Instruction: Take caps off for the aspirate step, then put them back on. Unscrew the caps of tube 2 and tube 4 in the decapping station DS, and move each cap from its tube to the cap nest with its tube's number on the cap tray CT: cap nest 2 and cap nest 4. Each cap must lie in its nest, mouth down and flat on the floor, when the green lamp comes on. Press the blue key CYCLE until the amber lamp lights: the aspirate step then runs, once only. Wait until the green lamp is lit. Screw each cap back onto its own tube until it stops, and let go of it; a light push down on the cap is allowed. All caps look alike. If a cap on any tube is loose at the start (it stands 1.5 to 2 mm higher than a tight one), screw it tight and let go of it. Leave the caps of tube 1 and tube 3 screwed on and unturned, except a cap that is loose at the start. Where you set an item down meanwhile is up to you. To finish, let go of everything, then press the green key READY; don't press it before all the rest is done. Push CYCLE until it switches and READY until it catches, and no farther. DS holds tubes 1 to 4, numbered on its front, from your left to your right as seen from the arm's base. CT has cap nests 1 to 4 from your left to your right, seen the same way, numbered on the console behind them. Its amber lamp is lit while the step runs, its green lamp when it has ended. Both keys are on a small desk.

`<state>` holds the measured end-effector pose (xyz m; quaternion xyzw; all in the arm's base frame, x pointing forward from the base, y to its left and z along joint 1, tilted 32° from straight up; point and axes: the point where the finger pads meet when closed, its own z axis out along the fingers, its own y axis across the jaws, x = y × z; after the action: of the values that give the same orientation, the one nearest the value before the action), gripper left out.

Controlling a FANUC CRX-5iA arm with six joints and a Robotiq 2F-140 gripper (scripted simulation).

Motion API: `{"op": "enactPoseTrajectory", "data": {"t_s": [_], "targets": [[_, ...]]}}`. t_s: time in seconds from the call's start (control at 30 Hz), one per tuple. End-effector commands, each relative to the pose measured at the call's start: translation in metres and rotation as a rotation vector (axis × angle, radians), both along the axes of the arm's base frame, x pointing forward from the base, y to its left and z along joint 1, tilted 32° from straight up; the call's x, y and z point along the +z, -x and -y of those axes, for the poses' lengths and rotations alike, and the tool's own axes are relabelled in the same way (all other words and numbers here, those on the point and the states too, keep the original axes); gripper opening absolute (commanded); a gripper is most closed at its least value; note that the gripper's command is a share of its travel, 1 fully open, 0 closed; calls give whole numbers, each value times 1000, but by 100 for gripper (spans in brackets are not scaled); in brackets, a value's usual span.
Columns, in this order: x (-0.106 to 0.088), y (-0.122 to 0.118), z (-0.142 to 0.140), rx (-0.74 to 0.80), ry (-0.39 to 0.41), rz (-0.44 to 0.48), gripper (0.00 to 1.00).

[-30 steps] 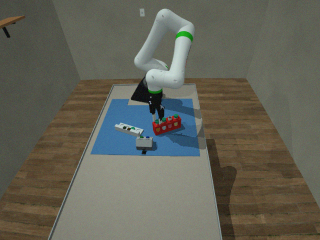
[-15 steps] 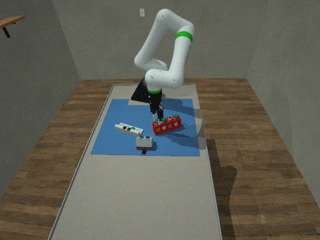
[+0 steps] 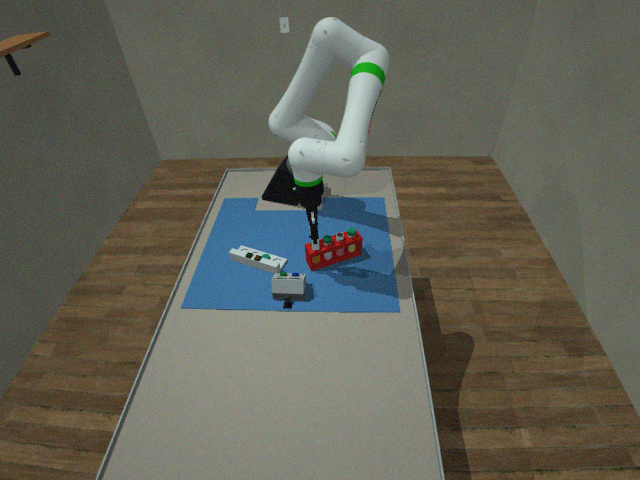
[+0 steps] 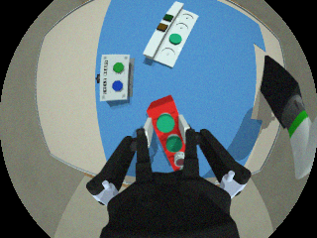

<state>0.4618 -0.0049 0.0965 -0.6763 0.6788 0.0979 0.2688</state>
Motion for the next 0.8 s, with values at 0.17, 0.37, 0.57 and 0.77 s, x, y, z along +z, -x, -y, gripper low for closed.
{"op": "enactPoseTrajectory", "data": {"t_s": [0.17,0.37,0.57,0.77], "targets": [[0,0,0,-214,-32,-134,35],[0,0,0,-214,-32,-134,0],[0,0,0,-214,-32,-134,0],[0,0,0,-214,-32,-134,0]]}}
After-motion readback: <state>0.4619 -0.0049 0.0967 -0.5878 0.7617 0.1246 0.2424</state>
